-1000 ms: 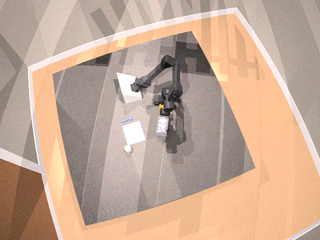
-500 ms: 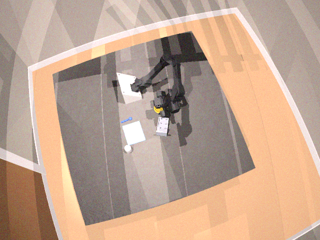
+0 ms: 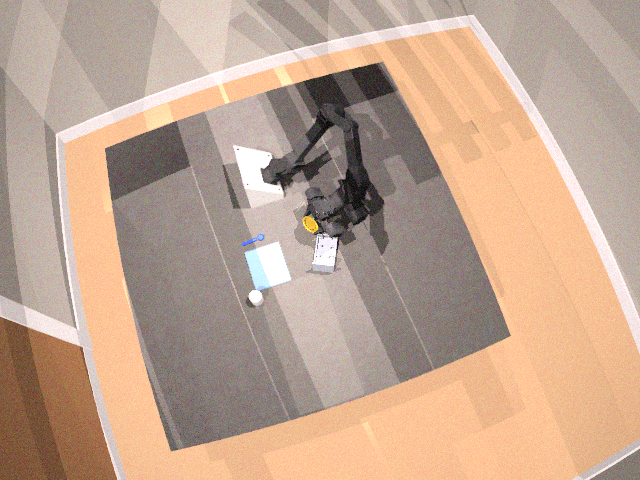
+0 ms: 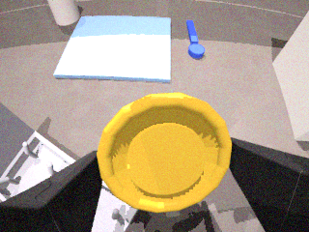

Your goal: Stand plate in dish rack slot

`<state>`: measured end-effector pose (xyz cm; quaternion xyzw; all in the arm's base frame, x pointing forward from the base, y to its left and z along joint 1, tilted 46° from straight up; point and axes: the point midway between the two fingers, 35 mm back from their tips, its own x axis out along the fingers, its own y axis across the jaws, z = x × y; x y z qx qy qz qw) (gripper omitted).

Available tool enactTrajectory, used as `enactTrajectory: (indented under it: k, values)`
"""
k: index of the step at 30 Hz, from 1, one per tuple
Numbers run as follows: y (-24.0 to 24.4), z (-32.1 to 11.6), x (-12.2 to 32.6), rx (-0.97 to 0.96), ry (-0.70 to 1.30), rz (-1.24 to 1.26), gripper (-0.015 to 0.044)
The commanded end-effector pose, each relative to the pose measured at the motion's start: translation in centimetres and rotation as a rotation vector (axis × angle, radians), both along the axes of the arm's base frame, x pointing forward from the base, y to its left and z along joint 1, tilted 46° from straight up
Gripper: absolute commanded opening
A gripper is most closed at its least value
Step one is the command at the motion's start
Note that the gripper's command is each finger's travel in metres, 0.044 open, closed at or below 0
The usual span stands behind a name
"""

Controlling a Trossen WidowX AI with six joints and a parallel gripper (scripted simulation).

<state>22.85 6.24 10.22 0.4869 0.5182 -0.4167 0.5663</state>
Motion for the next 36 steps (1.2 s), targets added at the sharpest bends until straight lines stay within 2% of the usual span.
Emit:
enactTrajectory:
  k: [1,19,36]
  values:
    - [0.1,-0.4,0.2,-0.074,-0.075,0.057,0.0]
    - [1.5,-0.7,1.3,-0.346,-0.413,0.221,0.0]
    - [3.2,0.8,0.9,-0.515,-0.767,0.279,0.0]
